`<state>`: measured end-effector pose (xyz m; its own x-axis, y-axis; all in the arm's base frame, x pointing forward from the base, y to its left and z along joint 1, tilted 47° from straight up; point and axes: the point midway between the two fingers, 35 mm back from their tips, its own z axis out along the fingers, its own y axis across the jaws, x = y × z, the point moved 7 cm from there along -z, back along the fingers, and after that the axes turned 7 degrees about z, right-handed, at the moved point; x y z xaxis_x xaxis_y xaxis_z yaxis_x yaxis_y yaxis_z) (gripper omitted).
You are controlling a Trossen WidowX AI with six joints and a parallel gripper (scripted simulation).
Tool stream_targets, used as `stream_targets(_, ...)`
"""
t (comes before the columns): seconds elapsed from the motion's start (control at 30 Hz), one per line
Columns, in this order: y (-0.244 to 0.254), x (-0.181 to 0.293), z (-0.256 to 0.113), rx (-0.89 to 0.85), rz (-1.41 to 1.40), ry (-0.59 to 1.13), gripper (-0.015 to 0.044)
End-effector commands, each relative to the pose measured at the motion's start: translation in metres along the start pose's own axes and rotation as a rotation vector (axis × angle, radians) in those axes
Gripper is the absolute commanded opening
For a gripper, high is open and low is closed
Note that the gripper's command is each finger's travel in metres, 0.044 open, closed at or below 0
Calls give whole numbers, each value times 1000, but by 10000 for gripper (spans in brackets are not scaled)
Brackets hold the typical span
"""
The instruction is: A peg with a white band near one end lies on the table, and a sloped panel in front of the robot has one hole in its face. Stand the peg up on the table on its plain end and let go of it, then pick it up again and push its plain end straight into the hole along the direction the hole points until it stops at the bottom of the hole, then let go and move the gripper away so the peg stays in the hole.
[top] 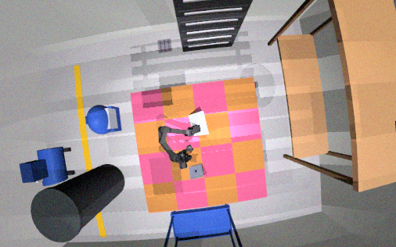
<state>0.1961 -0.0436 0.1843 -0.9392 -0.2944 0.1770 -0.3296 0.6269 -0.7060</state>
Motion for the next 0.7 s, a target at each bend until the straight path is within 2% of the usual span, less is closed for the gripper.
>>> stream_targets(0.0, 0, 0, -1, 0, 4, -1, 335)
stream_targets(0.37, 0, 0, -1, 0, 4, -1, 46)
stream_targets(0.67, 0, -1, -2, 0, 3, -2, 0)
